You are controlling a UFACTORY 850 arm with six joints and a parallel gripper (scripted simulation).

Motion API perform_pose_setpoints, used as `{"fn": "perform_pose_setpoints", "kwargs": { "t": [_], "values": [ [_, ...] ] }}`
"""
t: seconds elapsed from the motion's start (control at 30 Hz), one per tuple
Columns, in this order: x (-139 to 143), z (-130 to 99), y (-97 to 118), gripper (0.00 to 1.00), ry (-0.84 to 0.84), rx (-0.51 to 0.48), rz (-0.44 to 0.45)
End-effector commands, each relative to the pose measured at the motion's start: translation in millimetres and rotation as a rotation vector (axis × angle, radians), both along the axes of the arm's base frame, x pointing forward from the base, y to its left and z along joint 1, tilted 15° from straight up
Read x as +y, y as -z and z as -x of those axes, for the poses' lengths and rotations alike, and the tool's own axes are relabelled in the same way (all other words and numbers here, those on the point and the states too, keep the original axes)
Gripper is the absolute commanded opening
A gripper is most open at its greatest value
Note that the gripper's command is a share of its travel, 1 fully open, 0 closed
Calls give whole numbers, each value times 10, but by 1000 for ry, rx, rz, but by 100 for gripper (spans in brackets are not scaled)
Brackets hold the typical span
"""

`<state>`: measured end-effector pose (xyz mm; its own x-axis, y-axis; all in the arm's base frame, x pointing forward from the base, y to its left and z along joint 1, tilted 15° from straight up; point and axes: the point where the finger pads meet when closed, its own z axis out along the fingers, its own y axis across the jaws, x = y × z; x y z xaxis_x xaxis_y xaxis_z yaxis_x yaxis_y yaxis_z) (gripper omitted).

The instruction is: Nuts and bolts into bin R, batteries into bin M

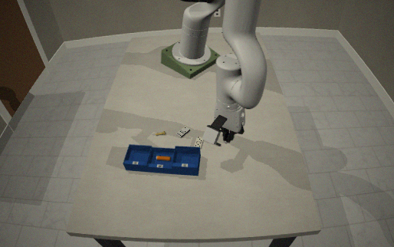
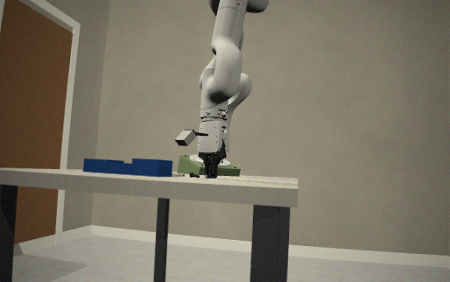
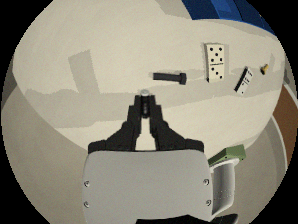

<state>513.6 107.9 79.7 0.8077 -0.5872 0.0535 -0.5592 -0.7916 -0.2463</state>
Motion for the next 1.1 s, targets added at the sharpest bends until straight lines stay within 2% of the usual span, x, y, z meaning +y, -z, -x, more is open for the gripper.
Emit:
{"fn": "perform_pose_setpoints", "kwargs": {
  "t": [0.0, 0.6, 1.0, 1.07],
  "values": [
    [0, -7, -6, 0, 0, -2, 0],
    [0, -7, -6, 0, 0, -2, 0],
    [-67, 69, -392, 0, 0, -2, 0],
    [-67, 69, -392, 0, 0, -2, 0]
  ]
}}
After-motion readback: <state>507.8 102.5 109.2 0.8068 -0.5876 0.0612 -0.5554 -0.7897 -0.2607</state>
